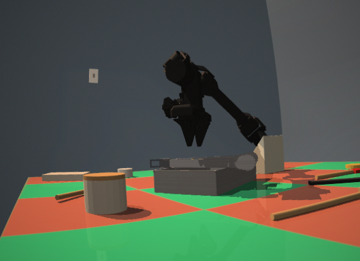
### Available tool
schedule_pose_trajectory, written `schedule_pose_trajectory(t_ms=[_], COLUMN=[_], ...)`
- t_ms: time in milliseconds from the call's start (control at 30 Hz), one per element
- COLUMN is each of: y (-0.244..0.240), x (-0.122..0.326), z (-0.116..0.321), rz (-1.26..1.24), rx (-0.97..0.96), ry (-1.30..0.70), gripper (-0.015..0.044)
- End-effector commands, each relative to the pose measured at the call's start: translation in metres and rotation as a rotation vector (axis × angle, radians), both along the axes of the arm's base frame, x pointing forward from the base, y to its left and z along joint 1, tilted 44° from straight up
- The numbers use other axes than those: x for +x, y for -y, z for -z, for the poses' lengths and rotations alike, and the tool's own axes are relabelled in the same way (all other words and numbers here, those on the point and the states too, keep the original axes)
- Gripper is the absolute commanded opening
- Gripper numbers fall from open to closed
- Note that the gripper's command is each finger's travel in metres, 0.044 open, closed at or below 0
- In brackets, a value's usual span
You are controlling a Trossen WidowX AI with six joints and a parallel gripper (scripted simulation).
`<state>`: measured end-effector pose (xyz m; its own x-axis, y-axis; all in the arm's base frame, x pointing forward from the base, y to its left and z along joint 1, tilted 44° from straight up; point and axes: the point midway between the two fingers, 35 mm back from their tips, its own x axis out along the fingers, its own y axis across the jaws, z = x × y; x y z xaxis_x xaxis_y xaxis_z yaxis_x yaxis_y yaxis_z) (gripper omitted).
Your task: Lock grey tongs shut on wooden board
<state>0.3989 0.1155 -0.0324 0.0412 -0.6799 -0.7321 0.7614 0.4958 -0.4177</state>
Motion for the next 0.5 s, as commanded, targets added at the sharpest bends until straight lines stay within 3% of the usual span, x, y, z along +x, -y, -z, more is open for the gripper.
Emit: schedule_pose_trajectory(t_ms=[0,467], y=[0.007,0.022], x=[-0.001,0.000], z=[0.007,0.024], rz=[-0.003,-0.004], rx=[-0.010,-0.010], ry=[-0.012,-0.012], gripper=[0.0440,0.0440])
